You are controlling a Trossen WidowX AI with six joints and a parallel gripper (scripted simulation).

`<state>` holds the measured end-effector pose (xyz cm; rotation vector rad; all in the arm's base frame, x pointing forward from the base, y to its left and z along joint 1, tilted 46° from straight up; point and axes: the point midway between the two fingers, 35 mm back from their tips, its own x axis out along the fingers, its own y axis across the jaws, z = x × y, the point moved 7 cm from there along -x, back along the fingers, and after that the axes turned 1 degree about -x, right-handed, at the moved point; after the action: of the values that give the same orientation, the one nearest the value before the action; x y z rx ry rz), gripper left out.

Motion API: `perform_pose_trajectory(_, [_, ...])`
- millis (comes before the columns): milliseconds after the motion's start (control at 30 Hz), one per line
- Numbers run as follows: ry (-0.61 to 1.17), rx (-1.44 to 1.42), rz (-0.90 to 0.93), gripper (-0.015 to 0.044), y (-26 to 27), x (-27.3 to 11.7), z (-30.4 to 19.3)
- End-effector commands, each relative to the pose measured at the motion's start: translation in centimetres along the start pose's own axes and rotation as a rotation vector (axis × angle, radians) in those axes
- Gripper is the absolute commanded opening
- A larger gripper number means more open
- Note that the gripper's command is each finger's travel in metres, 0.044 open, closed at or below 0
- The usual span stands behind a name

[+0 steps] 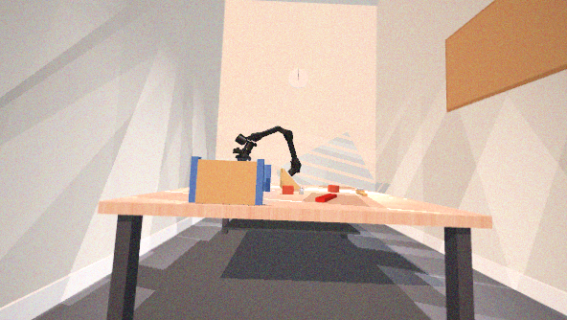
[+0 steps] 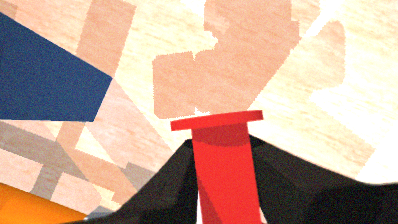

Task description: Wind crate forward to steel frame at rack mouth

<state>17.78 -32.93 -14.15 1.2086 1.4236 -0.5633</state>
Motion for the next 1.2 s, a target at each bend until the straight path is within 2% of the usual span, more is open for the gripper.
perform_pose_trajectory(0, [-0.001, -0.038, 0.047, 0.0, 2.8, 0.4, 0.2])
perform_pose_trajectory(1167, [0.001, -0.038, 0.051, 0.0, 7.8, -0.3, -1.0])
